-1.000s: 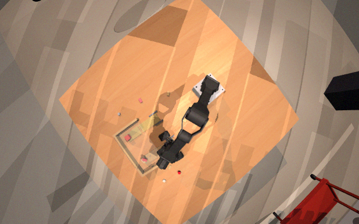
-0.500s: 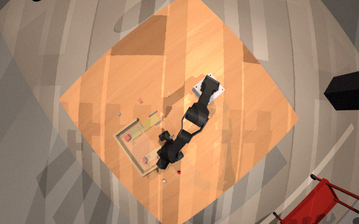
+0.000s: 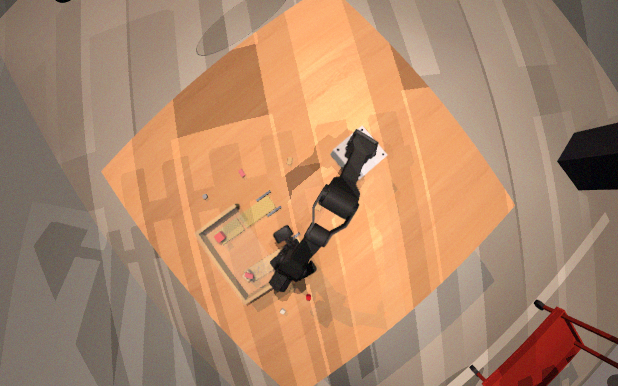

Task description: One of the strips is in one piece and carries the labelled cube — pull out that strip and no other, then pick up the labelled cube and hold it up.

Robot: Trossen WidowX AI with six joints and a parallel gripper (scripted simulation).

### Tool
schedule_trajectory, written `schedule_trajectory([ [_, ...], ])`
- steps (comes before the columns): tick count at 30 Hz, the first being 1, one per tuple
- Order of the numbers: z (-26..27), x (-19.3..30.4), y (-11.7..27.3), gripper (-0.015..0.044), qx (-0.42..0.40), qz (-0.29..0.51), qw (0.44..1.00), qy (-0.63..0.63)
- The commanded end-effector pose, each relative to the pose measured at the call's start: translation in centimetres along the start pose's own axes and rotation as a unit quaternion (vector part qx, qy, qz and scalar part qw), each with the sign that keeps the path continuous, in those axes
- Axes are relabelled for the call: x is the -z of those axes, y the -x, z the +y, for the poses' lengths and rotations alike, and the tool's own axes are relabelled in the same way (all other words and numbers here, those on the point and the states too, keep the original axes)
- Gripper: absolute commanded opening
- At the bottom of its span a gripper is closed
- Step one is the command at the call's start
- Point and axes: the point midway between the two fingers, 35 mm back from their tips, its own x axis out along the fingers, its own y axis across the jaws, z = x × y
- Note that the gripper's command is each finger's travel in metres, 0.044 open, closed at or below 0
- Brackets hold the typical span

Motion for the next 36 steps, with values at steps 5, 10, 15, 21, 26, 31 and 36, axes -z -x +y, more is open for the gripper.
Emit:
schedule_trajectory([
  [5, 0.0, 0.0, -0.2, 0.0000, -0.001, 0.000, 1.000, 0.003],
  [10, 0.0, 0.0, -0.3, 0.0000, -0.001, 0.000, 1.000, 0.003],
  [15, 0.0, 0.0, -0.3, 0.0000, -0.001, 0.000, 1.000, 0.003],
  [21, 0.0, 0.0, -0.4, 0.0000, -0.001, 0.000, 1.000, 0.003],
  [26, 0.0, 0.5, -0.4, 0.0000, -0.001, 0.000, 1.000, 0.003],
  [31, 0.0, 1.3, -0.4, 0.0000, -0.001, 0.001, 1.000, 0.003],
  [36, -0.1, 2.1, -0.5, 0.0000, -0.001, 0.001, 1.000, 0.003],
])
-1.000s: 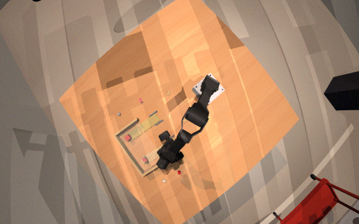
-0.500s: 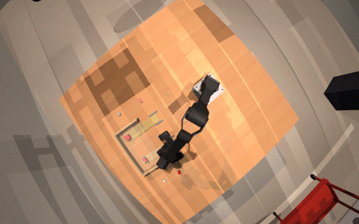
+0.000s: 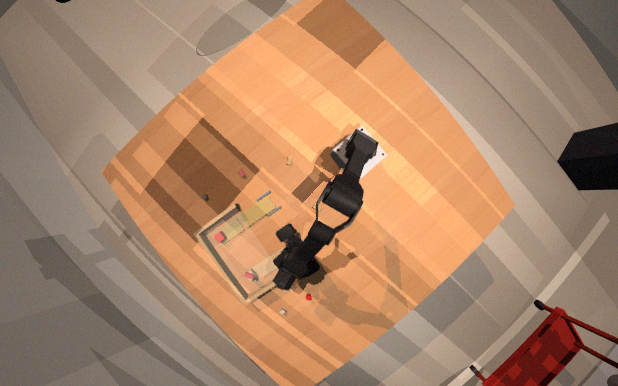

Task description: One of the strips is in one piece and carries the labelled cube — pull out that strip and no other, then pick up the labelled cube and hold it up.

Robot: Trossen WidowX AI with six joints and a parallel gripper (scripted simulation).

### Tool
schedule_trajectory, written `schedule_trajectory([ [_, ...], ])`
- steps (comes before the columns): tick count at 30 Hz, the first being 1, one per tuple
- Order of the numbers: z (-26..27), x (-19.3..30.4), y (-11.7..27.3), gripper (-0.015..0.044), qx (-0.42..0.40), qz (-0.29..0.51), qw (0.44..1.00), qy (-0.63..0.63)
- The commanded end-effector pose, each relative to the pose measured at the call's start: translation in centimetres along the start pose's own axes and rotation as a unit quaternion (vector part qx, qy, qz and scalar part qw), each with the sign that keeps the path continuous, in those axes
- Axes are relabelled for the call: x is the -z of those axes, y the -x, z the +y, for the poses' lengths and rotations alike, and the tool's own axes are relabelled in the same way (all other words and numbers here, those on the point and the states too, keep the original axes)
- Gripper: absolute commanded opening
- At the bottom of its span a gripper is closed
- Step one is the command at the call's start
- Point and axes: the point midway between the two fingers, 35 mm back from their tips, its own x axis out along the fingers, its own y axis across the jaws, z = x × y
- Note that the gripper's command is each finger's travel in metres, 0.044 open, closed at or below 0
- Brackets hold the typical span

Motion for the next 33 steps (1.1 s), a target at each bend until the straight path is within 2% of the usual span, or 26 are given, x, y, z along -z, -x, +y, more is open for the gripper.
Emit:
schedule_trajectory([
  [1, -0.2, 1.1, -0.4, 0.0000, 0.003, 0.009, 1.000, -0.002],
  [33, -0.3, 6.1, -0.6, 0.0000, 0.004, 0.011, 1.000, -0.002],
])
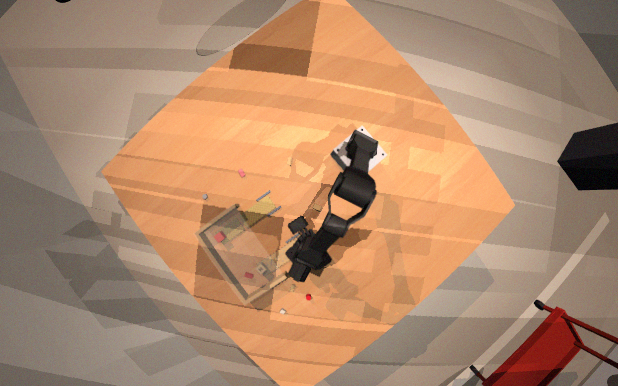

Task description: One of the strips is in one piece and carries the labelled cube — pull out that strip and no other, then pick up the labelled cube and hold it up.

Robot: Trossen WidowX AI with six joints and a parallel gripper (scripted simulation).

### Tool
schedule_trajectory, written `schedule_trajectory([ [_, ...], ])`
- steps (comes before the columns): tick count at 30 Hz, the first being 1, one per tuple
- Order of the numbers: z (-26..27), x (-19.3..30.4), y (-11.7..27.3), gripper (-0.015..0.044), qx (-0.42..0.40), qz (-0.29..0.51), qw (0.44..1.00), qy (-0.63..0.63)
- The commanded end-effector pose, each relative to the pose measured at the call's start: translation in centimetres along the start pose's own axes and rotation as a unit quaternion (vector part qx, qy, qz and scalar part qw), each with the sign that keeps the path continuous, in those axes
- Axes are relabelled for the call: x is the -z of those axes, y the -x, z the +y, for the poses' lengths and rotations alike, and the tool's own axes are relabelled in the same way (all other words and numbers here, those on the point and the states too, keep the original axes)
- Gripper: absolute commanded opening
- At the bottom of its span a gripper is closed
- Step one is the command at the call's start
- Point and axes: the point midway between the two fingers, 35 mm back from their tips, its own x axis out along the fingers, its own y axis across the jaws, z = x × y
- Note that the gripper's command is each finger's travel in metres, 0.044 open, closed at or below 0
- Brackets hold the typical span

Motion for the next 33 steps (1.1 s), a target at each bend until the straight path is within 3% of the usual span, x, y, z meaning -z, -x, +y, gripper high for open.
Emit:
schedule_trajectory([
  [1, -0.3, 1.3, -0.5, 0.0000, 0.006, 0.011, 1.000, -0.002],
  [33, -0.4, 6.0, -0.5, 0.0000, 0.006, 0.014, 1.000, -0.002],
])
